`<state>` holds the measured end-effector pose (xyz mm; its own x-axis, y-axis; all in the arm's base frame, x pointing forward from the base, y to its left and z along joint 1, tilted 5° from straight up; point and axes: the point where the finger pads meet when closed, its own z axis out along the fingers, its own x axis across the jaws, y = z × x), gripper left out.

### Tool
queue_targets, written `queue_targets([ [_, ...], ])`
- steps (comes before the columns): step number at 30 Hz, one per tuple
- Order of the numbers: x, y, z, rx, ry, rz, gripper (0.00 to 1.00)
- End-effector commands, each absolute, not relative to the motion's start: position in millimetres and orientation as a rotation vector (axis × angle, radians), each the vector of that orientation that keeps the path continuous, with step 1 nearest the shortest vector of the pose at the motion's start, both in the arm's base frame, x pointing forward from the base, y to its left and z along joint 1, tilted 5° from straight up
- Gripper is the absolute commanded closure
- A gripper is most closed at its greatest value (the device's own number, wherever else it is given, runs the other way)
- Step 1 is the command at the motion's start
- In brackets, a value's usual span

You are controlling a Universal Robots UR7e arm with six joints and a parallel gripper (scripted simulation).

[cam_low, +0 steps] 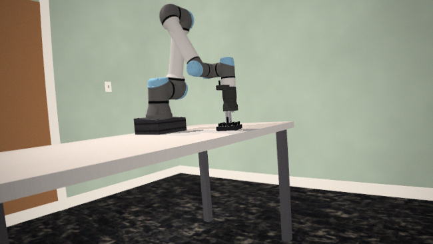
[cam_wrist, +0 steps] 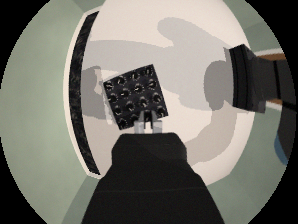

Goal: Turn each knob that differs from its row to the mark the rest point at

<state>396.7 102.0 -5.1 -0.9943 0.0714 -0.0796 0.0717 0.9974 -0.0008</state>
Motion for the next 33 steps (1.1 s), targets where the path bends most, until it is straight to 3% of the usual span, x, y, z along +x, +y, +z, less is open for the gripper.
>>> queue_targets([
  [1,397.1,102.0,-4.7,0.005,3.061,-0.005,0.7],
  [33,397.1,102.0,-4.7,-0.385,3.037,-0.021,0.7],
])
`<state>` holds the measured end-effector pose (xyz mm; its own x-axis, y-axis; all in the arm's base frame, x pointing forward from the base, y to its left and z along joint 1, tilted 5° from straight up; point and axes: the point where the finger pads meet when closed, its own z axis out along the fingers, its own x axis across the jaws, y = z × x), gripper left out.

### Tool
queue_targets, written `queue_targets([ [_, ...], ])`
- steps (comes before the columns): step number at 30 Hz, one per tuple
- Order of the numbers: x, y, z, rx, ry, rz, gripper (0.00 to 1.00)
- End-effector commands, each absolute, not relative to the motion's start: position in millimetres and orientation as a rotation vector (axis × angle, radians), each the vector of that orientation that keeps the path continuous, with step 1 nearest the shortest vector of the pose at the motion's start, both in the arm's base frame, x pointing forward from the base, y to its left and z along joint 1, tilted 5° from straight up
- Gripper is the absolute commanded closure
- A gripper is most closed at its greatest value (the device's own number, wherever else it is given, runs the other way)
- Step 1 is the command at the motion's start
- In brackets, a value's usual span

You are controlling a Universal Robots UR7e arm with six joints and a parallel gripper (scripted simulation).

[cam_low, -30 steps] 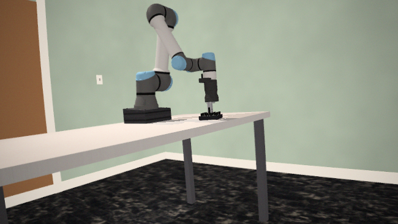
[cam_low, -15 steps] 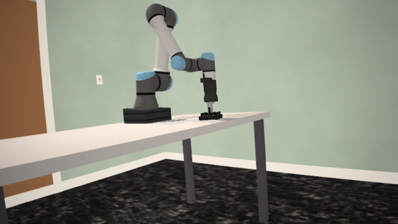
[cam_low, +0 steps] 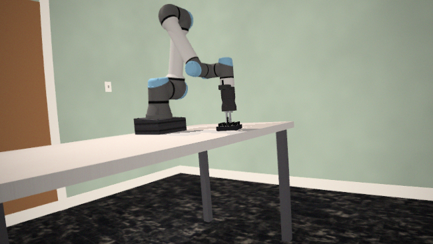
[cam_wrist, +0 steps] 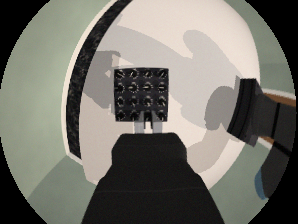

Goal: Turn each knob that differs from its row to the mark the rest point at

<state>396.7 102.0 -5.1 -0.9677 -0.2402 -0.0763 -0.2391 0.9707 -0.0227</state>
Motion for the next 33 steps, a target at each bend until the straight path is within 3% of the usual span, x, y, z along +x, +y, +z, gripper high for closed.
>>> queue_targets([
  [1,397.1,102.0,-4.7,-0.389,3.037,-0.021,0.7],
  [24,397.1,102.0,-4.7,-0.404,3.035,-0.022,0.7],
  [25,397.1,102.0,-4.7,-0.404,3.035,-0.022,0.54],
  [33,397.1,102.0,-4.7,-0.404,3.035,-0.022,0.54],
])
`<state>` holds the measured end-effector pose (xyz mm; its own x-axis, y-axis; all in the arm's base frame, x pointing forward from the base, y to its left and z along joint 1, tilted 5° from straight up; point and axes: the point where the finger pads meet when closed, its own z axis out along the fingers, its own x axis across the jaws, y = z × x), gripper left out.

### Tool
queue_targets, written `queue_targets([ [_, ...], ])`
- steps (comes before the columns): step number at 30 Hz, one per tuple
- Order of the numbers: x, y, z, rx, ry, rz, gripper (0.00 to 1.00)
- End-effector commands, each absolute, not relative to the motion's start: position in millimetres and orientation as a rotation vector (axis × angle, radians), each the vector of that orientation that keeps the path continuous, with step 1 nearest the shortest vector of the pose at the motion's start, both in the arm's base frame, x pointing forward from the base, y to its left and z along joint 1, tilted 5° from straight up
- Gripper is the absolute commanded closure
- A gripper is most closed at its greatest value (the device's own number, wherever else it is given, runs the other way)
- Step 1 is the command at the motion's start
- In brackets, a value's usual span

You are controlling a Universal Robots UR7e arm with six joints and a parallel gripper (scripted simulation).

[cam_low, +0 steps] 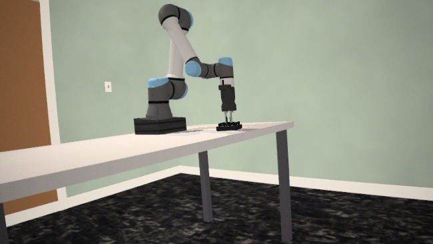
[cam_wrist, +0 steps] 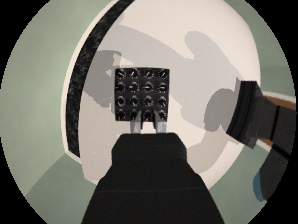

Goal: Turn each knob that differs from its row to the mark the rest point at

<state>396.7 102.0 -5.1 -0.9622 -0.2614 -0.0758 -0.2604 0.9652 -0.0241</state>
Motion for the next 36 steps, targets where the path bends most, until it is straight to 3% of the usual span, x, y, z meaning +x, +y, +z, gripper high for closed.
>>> queue_targets([
  [1,397,102,-5,-0.404,3.035,-0.022,0.54],
  [36,394,102,33,-0.404,3.035,-0.022,0.54],
])
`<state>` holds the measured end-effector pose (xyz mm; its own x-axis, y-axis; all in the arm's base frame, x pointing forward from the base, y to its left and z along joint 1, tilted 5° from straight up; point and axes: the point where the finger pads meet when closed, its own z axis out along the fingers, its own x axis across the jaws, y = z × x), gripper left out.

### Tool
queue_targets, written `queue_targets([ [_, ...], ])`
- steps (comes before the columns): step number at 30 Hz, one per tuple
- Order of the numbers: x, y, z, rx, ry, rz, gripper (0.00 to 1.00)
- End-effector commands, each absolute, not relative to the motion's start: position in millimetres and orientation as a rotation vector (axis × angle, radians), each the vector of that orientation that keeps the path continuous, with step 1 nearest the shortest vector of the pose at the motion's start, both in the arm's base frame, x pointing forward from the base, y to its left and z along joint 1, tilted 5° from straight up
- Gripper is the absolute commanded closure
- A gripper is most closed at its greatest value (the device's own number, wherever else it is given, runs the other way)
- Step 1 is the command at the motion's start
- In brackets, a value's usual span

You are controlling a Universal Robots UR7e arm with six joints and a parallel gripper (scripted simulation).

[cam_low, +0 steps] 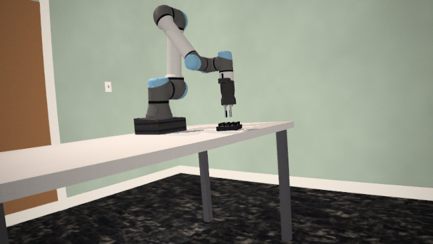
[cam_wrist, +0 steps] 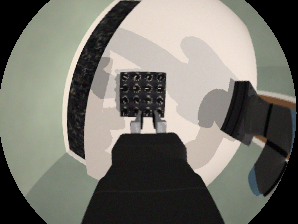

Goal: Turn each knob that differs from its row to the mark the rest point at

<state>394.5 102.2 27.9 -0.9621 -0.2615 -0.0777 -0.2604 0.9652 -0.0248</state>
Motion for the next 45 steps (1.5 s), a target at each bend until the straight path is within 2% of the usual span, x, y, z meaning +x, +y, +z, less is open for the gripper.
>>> queue_targets([
  [1,394.1,102.1,33.0,-0.404,3.035,-0.022,0.54],
  [25,393.7,101.2,33.6,-0.331,3.043,-0.019,0.54],
  [45,390.3,95.5,38.1,0.353,3.04,0.009,0.54],
])
